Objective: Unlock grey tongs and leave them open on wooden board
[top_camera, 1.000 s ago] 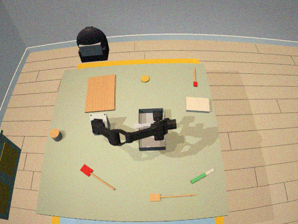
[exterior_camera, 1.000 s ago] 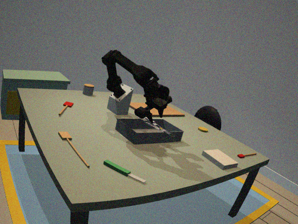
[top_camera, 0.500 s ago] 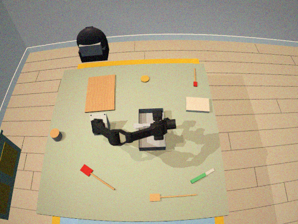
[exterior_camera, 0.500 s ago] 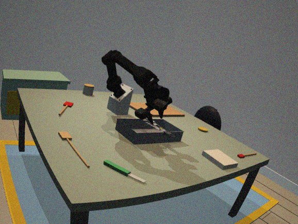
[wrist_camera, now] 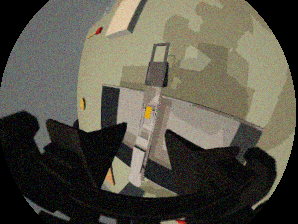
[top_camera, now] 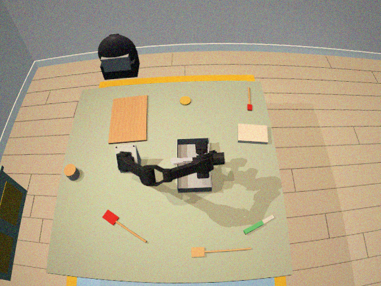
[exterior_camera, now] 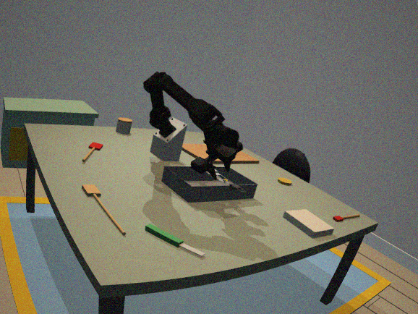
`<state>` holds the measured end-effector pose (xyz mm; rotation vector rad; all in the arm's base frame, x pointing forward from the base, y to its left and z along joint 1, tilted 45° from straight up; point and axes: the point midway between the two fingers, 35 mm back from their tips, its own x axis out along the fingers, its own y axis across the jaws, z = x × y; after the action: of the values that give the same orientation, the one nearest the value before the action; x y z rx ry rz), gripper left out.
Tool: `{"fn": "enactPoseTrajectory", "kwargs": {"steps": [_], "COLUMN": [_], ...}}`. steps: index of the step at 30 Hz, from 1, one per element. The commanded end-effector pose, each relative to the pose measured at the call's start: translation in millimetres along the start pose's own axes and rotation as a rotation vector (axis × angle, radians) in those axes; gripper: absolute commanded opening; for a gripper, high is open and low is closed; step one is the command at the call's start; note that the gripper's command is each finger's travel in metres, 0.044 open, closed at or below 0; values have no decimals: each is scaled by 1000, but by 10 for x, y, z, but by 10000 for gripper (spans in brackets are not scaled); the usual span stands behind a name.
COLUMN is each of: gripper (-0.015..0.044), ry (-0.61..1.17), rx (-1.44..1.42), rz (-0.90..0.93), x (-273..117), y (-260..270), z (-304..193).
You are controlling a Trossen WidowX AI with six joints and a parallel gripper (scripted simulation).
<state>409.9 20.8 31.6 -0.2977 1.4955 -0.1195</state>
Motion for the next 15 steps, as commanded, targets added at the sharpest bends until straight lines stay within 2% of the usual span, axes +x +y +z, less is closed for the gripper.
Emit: {"fn": "enactPoseTrajectory", "kwargs": {"steps": [1,15], "gripper": [260,260], "ry": [15,15], "rx": [-4,-4], "rz": [2,1], "x": [122,353], "y": [2,3], "z": [-32,-41]}}
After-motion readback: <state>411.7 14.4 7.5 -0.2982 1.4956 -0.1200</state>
